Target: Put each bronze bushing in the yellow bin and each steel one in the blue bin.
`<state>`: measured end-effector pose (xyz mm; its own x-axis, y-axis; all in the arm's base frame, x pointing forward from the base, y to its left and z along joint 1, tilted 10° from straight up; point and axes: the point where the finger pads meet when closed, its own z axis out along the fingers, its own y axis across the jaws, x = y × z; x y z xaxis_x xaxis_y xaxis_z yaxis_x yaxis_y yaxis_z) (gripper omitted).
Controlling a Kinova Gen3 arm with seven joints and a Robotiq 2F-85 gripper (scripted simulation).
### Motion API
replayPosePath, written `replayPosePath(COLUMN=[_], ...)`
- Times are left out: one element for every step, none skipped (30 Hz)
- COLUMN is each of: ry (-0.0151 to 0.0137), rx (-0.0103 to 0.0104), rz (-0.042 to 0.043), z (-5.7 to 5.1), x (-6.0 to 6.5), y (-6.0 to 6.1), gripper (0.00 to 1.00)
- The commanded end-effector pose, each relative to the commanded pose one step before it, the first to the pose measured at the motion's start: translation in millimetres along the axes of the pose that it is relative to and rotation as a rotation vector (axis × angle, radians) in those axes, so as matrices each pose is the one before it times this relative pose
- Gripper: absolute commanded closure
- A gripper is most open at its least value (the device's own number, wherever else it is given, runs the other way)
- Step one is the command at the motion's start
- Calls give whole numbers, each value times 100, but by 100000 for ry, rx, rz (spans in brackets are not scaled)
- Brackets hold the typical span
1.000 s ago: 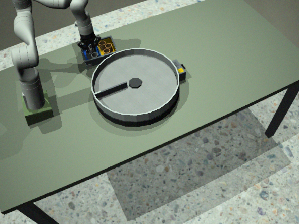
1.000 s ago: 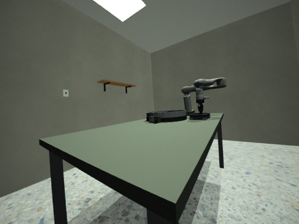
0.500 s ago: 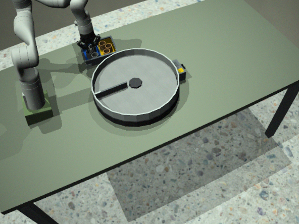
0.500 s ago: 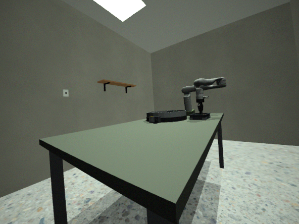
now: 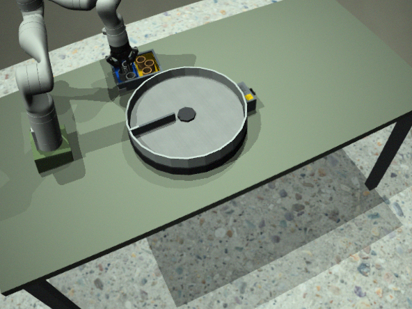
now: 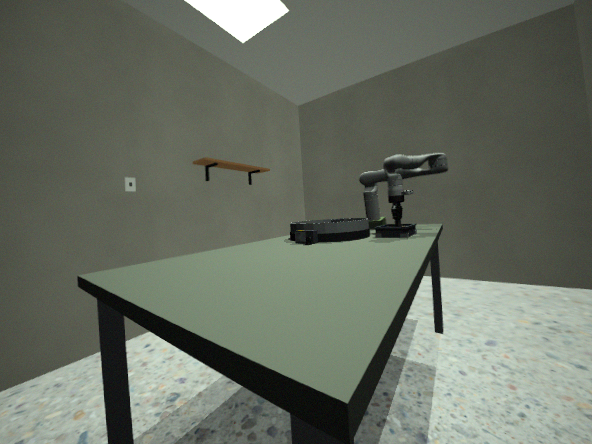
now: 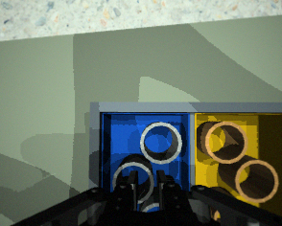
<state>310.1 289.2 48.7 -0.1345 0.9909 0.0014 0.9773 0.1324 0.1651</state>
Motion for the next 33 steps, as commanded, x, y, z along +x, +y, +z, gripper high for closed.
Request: replayPosePath(ry=[209,1,1,1,1,0,0,0,0,0,0,-26,3,3,3,3,0,0,0,3,3,3,0,0,3,3,0,0,0,0,0,-29,3], rx=[-89,0,0,0,0,0,0,0,0,0,0,0,0,0,0,0,0,0,0,0,0,0,0,0,0,0,0,0,0,0,0,-1,0], rz=[-7,0,0,0,0,0,0,0,0,0,0,0,0,0,0,0,0,0,0,0,0,0,0,0,0,0,0,0,0,0,0,1,0], z=[-140,-60,-60,-60,-60,0,0,0,0,0,0,-53,-61,-61,-61,-61,0,0,0,-61,-61,-61,0,0,-61,-61,0,0,0,0,0,-52,-61], x=[61,0,0,0,0,0,0,0,0,0,0,-8,1,1,1,1,0,0,0,1,1,1,0,0,1,1,0,0,0,0,0,-9,1], y=[27,0,0,0,0,0,0,0,0,0,0,0,0,0,0,0,0,0,0,0,0,0,0,0,0,0,0,0,0,0,0,0,0], gripper=[81,81,81,81,81,81,81,81,81,81,81,81,81,81,81,81,81,81,81,81,81,81,81,81,81,81,81,81,81,81,81,81,81])
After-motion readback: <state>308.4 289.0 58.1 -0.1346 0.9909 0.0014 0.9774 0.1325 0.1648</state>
